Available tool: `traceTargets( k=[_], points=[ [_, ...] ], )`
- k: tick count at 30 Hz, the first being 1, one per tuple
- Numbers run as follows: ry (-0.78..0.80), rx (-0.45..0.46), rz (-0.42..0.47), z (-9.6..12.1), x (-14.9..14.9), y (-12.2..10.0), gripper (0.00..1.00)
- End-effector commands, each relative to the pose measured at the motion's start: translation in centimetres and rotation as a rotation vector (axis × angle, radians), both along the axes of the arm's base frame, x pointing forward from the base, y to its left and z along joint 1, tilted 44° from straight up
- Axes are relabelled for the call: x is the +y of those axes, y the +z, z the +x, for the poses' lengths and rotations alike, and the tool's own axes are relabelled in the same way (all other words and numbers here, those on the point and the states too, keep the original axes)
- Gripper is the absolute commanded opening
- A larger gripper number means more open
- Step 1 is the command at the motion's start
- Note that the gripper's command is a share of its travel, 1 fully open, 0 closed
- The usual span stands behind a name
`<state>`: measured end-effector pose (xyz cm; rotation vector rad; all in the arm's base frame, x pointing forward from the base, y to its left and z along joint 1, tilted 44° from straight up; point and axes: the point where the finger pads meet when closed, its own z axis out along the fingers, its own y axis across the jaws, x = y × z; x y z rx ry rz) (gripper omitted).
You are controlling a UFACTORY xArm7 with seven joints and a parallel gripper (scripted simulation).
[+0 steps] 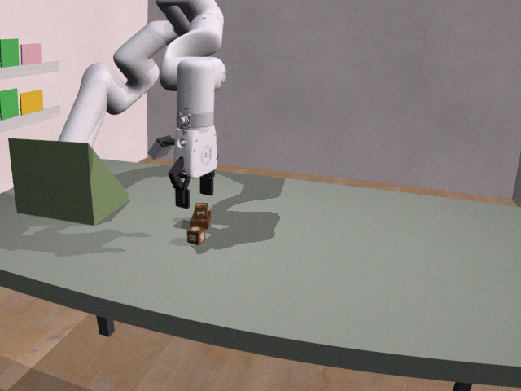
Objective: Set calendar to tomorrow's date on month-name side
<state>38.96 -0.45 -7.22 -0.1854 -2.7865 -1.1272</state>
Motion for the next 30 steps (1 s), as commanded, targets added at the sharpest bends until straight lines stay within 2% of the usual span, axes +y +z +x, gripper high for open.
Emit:
traceTargets(
  k=[1, 4, 6, 10, 21, 24, 26, 30],
  points=[
    [-0.057, 0.052, -0.008, 0.09, -0.21, 0.04, 1.0],
    [-0.124, 0.118, -0.014, 0.06, -0.21, 0.02, 1.0],
    [-0.124, 0.118, -0.014, 0.06, -0.21, 0.02, 1.0],
    [-0.242, 0.235, -0.025, 0.0, -0.2, -0.02, 1.0],
    [-0.469, 0.46, -0.048, -0.08, -0.2, -0.09, 1.0],
    [-0.471, 0.462, -0.048, -0.08, -0.2, -0.09, 1.0],
    [-0.563, 0.553, -0.058, -0.1, -0.2, -0.11, 1.0],
    [-0.629, 0.618, -0.065, -0.12, -0.2, -0.12, 1.0]
  ],
)
